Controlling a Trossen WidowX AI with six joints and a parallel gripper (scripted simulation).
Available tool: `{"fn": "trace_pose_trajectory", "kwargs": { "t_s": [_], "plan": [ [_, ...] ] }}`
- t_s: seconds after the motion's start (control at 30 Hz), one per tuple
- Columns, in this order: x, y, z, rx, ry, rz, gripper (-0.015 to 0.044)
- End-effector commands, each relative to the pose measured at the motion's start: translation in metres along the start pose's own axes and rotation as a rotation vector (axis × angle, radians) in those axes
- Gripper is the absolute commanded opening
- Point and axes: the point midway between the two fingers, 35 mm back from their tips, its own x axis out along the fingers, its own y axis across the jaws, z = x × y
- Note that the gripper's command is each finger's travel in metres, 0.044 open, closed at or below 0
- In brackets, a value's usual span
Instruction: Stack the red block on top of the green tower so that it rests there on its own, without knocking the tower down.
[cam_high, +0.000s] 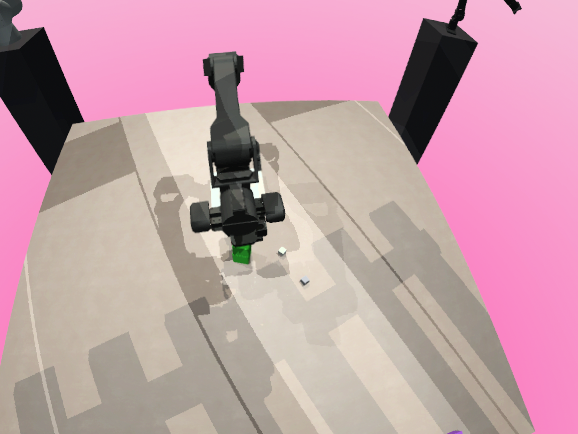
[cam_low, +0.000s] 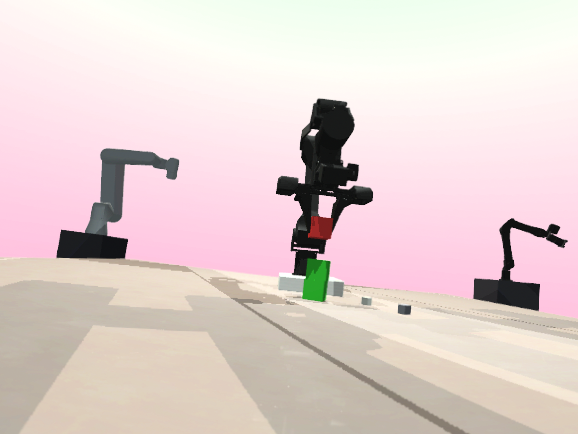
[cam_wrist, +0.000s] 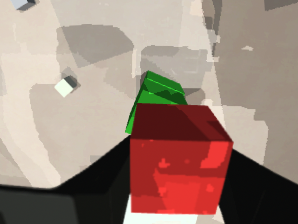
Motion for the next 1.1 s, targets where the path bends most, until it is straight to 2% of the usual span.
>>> {"fn": "trace_pose_trajectory", "kwargs": {
  "t_s": [0.0, 0.33, 0.6, 1.07],
  "plan": [
    [0.001, 0.008, -0.011, 0.005, -0.001, -0.001, 0.0000],
    [0.015, 0.008, -0.011, 0.005, 0.000, -0.001, 0.0000],
    [0.041, 0.007, -0.011, 0.005, 0.000, -0.001, 0.0000],
    [0.041, 0.007, -0.011, 0.005, 0.000, -0.001, 0.0000]
  ]
}}
